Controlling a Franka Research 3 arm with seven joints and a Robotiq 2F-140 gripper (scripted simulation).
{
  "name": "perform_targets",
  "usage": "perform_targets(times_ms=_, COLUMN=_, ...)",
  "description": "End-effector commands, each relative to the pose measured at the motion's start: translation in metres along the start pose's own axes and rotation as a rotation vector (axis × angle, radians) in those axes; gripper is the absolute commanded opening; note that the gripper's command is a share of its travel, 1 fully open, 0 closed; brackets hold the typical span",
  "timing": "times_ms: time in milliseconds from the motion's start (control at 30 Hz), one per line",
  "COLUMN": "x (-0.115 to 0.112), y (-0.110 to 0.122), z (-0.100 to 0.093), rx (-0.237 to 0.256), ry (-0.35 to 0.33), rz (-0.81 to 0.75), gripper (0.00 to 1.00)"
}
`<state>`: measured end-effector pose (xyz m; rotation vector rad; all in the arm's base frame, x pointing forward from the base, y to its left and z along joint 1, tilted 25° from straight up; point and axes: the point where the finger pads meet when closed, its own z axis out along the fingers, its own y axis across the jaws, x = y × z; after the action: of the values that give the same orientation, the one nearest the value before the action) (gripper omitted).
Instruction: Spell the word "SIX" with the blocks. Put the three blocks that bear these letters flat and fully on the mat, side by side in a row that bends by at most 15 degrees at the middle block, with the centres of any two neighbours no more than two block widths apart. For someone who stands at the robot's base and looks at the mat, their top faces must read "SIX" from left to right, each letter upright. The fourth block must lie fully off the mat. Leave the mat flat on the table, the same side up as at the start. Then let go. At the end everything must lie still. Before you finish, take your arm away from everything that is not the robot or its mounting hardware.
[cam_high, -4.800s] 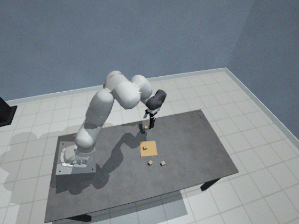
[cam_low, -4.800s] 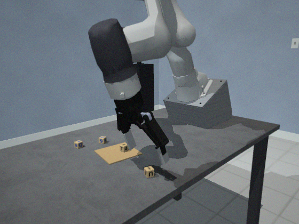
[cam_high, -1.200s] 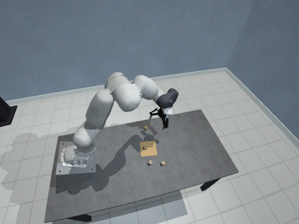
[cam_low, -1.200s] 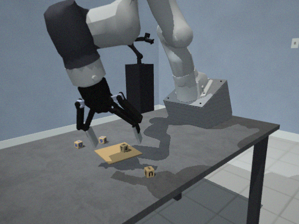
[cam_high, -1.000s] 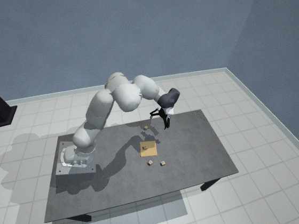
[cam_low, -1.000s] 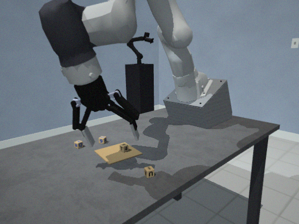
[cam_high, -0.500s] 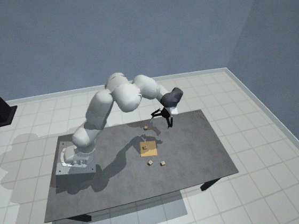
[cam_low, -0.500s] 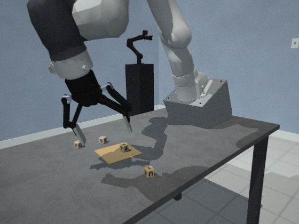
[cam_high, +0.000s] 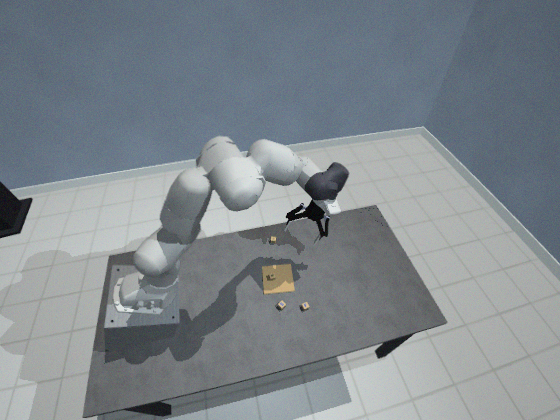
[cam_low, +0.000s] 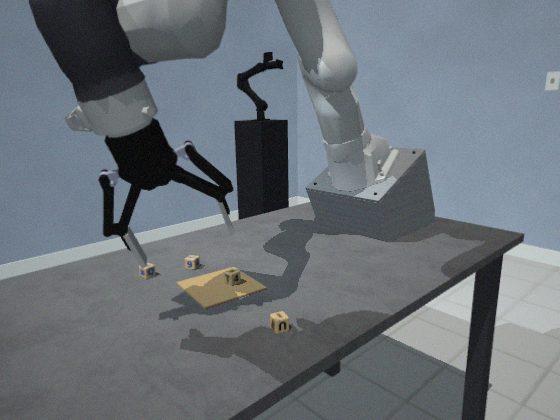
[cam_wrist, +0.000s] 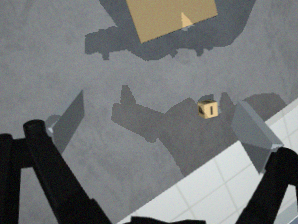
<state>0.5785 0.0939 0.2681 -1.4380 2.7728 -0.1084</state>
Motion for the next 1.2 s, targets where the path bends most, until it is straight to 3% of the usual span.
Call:
perform_targets(times_ms=0, x=0.004, y=0.0, z=-0.005, rx=-0.01, ry=0.006, rz=-0.138, gripper=1.0)
perform_targets(times_ms=1167, x=0.032, y=-0.023, z=-0.052, rx=-0.029, ry=0.003, rz=-0.555, gripper=1.0)
